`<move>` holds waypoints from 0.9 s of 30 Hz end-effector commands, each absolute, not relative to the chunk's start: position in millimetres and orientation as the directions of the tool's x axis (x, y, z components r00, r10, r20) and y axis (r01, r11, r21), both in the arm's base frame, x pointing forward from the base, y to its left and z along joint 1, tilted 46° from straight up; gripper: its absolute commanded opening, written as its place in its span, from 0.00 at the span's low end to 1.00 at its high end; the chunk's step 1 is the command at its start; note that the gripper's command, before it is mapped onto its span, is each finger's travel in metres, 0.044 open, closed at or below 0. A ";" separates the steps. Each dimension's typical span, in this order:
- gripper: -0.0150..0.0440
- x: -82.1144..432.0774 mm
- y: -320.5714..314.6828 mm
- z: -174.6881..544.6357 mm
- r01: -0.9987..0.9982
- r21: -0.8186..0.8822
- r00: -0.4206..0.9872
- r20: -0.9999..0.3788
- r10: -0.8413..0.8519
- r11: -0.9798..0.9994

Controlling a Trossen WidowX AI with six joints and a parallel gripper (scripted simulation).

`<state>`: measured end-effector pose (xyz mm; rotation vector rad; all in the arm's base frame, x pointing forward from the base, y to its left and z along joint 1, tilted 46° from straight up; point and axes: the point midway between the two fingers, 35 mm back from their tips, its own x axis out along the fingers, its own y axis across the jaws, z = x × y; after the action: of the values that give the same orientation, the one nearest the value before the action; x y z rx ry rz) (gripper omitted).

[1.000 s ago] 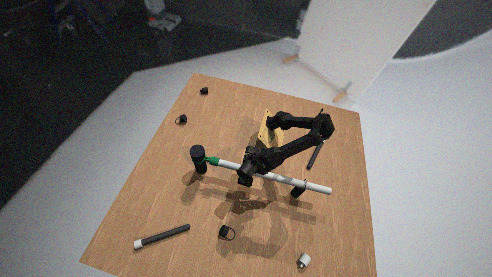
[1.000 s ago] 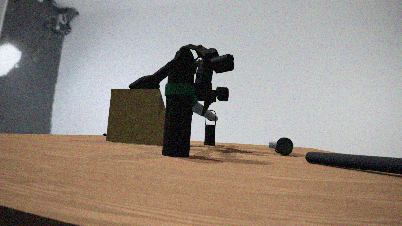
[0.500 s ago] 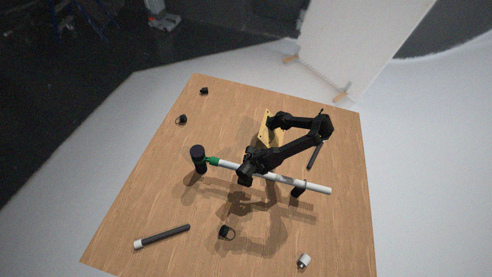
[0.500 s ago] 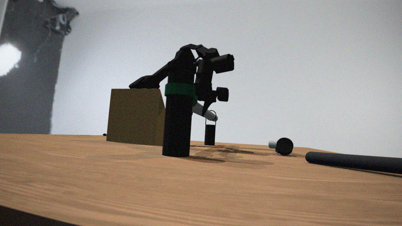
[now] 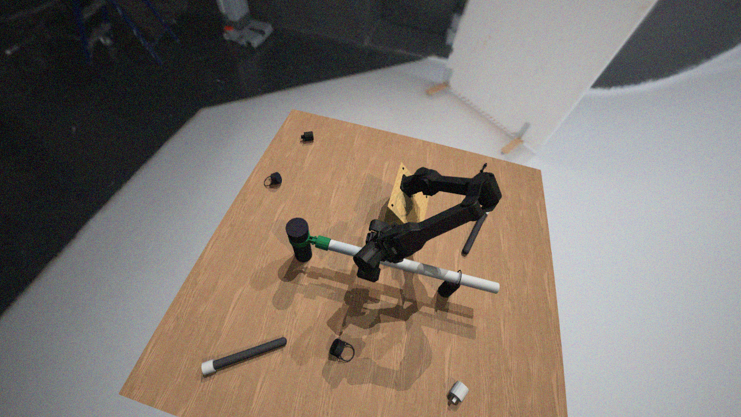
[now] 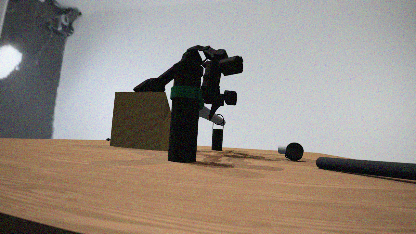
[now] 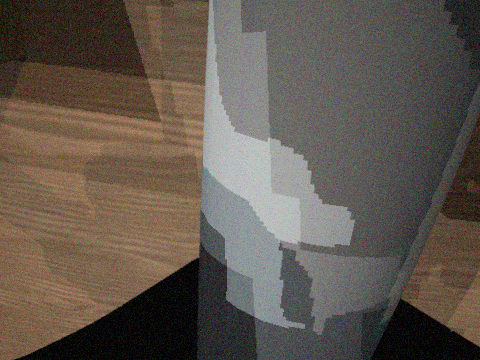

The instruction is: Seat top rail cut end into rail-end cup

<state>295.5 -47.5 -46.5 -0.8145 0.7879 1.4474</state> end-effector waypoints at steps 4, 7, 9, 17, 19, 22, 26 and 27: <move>0.25 305.2 -63.2 -45.3 -1.000 -0.021 0.011 -0.871 0.491 -0.014; 0.25 305.8 -63.4 -45.1 -1.000 -0.021 0.011 -0.871 0.491 -0.014; 0.25 306.3 -63.6 -45.0 -1.000 -0.021 0.011 -0.871 0.491 -0.014; 0.25 307.1 -67.2 -44.9 -1.000 -0.021 0.011 -0.871 0.491 -0.014; 0.25 306.8 -68.2 -45.2 -1.000 -0.021 0.011 -0.871 0.491 -0.014; 0.25 306.4 -69.8 -45.6 -1.000 -0.021 0.011 -0.871 0.491 -0.014; 0.25 306.0 -72.0 -46.3 -1.000 -0.021 0.011 -0.871 0.490 -0.014; 0.25 306.0 -72.5 -46.5 -1.000 -0.021 0.011 -0.871 0.490 -0.014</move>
<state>301.2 -61.2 -48.4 -0.8269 0.7944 1.4375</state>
